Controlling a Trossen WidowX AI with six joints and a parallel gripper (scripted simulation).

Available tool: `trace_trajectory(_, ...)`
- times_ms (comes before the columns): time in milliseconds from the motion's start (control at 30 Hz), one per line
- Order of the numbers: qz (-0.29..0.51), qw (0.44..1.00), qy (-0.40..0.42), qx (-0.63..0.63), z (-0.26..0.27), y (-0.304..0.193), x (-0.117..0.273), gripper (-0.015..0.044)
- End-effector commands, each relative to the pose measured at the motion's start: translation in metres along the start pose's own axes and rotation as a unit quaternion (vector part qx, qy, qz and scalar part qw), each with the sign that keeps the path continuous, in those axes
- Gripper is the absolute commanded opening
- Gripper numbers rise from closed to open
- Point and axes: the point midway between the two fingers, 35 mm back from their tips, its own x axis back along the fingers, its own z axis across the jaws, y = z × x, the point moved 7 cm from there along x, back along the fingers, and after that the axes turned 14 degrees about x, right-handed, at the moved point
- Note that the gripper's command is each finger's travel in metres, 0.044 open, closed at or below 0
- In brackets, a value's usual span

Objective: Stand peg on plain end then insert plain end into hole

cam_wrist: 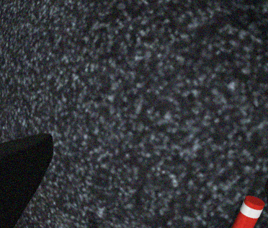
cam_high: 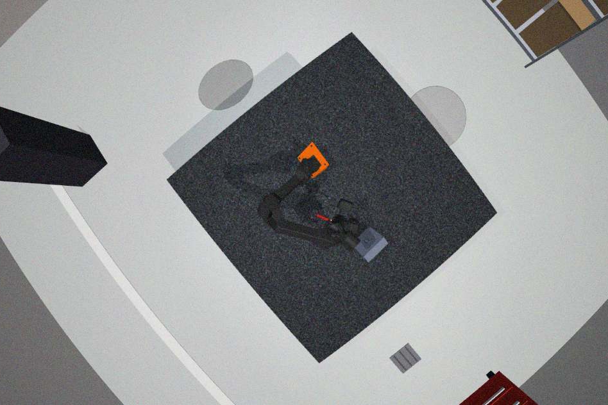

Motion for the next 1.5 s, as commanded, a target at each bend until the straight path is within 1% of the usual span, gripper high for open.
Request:
trace_trajectory(0,0.053,0.998,-0.038,-0.020,-0.002,-0.005,0.007,0.0440)
trace_trajectory(200,0.121,0.986,-0.104,-0.038,-0.003,-0.012,0.018,0.0440)
trace_trajectory(300,0.143,0.980,-0.132,-0.041,-0.005,-0.014,0.023,0.0440)
trace_trajectory(567,0.145,0.980,-0.134,-0.042,-0.005,-0.014,0.023,0.0440)
trace_trajectory(1467,0.143,0.980,-0.133,-0.042,-0.017,-0.025,-0.018,0.0440)
